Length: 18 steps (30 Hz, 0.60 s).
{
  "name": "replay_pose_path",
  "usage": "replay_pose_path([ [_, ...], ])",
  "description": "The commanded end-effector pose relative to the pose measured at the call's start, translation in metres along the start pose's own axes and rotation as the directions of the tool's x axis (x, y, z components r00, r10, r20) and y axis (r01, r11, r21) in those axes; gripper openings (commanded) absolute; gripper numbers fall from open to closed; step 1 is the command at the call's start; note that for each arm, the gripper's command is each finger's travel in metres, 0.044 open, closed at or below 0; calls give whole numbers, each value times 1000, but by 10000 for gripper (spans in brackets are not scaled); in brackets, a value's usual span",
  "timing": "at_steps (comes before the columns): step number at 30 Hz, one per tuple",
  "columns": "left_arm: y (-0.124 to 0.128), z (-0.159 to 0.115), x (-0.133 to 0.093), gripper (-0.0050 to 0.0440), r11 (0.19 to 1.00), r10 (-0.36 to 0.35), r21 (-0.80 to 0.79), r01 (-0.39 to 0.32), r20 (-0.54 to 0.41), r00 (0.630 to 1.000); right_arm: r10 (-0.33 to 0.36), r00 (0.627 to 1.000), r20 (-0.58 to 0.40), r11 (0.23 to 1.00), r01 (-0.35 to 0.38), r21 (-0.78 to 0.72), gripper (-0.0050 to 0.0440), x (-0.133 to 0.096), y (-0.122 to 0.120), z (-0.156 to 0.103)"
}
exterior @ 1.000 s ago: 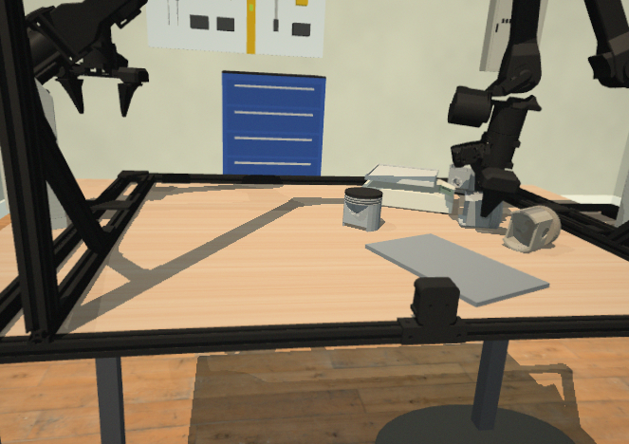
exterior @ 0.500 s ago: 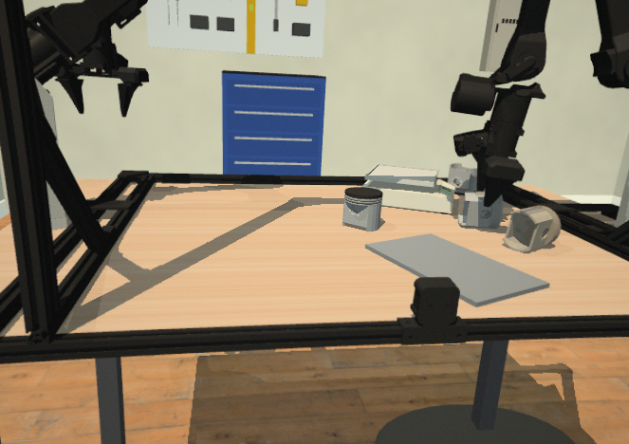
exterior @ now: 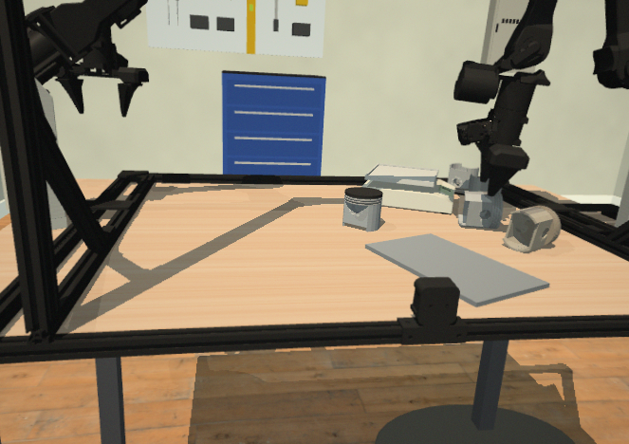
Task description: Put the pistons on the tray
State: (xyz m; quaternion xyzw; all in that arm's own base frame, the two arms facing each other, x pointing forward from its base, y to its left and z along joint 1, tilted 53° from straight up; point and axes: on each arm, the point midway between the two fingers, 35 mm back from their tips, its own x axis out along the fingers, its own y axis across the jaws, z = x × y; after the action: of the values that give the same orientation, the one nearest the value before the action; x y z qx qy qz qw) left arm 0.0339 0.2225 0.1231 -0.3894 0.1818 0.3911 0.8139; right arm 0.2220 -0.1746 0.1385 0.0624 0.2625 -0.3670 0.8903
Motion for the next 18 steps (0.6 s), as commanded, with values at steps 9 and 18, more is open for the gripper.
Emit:
replay_pose_path([
  [9, 0, 0, 0, 440, 1000, -3, 1, 3, 1, 1000, -4, 1000, 9, 1000, 4, 9, 378, -27, -2, 3],
  [18, 0, 0, 0, 440, 1000, -3, 1, 3, 1, 1000, -4, 1000, 9, 1000, 4, 9, 378, -62, -6, 6],
])
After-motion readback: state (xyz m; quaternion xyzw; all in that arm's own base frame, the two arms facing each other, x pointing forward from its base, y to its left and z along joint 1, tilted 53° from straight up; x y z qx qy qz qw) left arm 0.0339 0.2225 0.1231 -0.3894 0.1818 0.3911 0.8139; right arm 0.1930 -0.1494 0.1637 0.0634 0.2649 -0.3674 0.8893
